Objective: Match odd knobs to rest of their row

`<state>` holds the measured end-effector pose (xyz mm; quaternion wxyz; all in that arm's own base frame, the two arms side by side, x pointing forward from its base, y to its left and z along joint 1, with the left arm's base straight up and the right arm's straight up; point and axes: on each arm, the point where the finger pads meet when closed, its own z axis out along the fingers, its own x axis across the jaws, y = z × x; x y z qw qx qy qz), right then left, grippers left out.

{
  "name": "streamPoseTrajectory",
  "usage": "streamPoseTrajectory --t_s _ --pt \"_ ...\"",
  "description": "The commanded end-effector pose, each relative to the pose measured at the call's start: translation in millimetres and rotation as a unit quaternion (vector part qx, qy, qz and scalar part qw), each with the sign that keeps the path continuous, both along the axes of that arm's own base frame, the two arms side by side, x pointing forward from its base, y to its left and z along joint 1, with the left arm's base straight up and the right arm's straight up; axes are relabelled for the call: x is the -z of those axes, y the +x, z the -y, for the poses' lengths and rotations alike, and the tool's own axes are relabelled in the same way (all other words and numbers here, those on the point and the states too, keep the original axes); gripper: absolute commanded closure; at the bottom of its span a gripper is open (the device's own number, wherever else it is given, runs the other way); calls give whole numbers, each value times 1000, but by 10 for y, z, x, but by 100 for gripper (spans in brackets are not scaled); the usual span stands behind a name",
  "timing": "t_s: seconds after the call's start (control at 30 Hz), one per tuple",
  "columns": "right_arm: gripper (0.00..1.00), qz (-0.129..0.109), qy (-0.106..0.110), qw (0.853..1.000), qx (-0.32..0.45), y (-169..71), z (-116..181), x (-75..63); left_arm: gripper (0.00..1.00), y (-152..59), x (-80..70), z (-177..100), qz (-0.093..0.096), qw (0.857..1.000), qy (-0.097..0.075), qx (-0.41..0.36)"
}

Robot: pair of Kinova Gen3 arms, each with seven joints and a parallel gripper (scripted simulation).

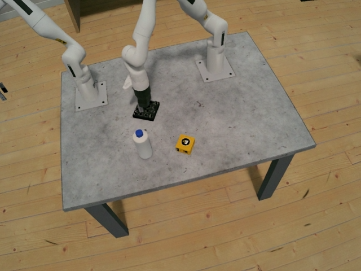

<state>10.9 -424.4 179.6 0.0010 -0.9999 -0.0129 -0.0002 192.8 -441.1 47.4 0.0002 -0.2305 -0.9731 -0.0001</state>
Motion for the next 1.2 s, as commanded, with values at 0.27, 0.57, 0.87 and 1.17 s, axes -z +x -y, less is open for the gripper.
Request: streamPoseTrajectory --t_s 0.27,0.57,0.87,1.17 --pt "0 0 -1 1000 0 1 4 -8 54 3 -56 6 0 1000 -1 0" --pt "0 0 -1 1000 0 1 4 -8 54 3 -367 6 0 1000 -1 0" --pt "0 0 -1 1000 0 1 4 -8 54 3 -389 6 0 1000 -1 0" --pt "0 0 -1 1000 0 1 4 -8 54 -5 -389 6 0 1000 0 15"
